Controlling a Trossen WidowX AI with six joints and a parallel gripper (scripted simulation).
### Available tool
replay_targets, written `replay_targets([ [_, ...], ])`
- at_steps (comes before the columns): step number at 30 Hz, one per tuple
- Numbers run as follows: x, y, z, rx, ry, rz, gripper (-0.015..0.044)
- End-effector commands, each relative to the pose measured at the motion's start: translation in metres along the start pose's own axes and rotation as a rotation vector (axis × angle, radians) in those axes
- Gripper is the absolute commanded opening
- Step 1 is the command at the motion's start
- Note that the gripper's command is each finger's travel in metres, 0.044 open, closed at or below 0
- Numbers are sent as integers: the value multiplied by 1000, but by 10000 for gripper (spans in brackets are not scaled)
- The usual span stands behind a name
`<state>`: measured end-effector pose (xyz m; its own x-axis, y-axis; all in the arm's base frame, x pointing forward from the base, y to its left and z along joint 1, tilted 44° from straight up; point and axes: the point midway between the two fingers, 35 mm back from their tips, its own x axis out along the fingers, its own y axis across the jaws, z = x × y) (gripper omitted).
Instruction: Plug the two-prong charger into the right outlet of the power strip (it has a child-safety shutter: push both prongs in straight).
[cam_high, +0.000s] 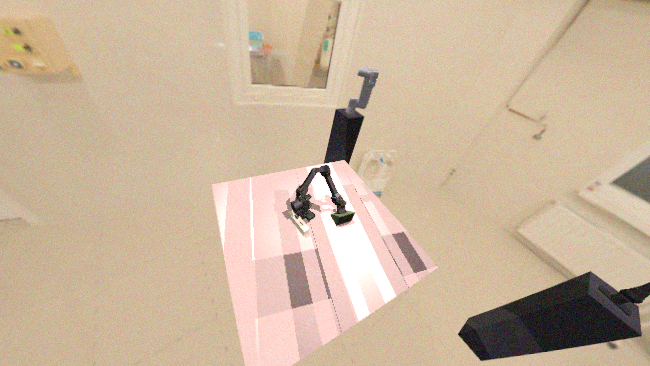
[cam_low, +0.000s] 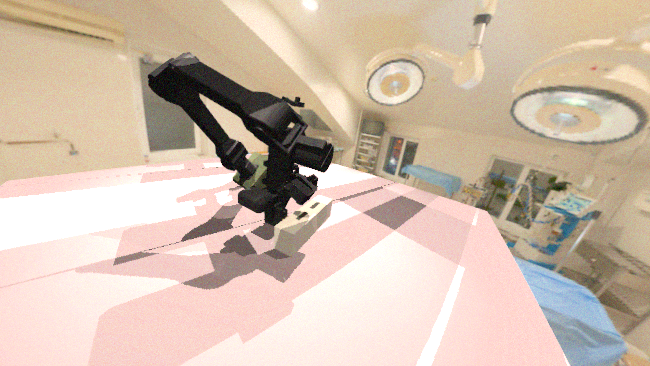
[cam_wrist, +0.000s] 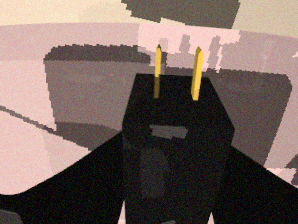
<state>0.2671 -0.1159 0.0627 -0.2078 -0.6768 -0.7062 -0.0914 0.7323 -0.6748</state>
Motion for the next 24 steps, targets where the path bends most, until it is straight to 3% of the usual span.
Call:
replay_targets([
  [1, 0, -1, 0, -4, 0, -5, 0],
  [24, -1, -2, 6, -4, 0, -5, 0],
])
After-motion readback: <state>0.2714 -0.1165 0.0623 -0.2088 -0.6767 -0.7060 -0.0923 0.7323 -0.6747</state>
